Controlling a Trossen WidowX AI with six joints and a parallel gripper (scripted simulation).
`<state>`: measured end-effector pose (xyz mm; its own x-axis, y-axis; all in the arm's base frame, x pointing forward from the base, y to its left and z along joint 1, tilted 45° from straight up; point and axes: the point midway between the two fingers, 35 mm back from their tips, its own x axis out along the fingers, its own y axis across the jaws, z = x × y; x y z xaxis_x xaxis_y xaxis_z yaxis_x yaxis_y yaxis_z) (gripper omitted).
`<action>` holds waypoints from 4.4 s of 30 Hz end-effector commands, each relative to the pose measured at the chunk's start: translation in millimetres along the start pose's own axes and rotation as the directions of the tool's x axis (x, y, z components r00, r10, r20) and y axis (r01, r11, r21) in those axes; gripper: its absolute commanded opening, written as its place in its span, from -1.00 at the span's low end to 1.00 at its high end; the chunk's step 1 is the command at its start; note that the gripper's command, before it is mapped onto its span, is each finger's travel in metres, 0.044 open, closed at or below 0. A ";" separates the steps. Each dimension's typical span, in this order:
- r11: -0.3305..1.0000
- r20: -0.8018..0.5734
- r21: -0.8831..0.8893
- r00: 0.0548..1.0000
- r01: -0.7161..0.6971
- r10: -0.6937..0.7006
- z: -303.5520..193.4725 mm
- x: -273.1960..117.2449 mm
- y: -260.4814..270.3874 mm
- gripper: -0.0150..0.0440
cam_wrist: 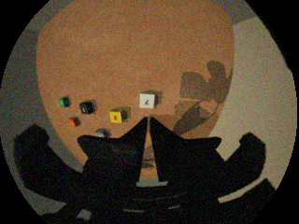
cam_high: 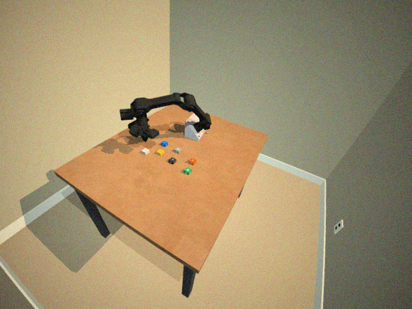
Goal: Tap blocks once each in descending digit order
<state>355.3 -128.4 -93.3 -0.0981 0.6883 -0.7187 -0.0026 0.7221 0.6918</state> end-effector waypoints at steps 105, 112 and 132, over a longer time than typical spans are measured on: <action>1.000 0.009 0.000 1.000 0.001 -0.001 -111.2 31.0 160.2 -0.42; 1.000 0.008 0.000 1.000 0.000 0.000 -112.5 42.5 160.9 -0.42; 1.000 0.008 -0.001 1.000 -0.002 0.002 -112.4 71.6 161.3 -0.42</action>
<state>239.8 26.1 -22.4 -0.0826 0.6851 -0.7237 -0.0146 0.7253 0.6883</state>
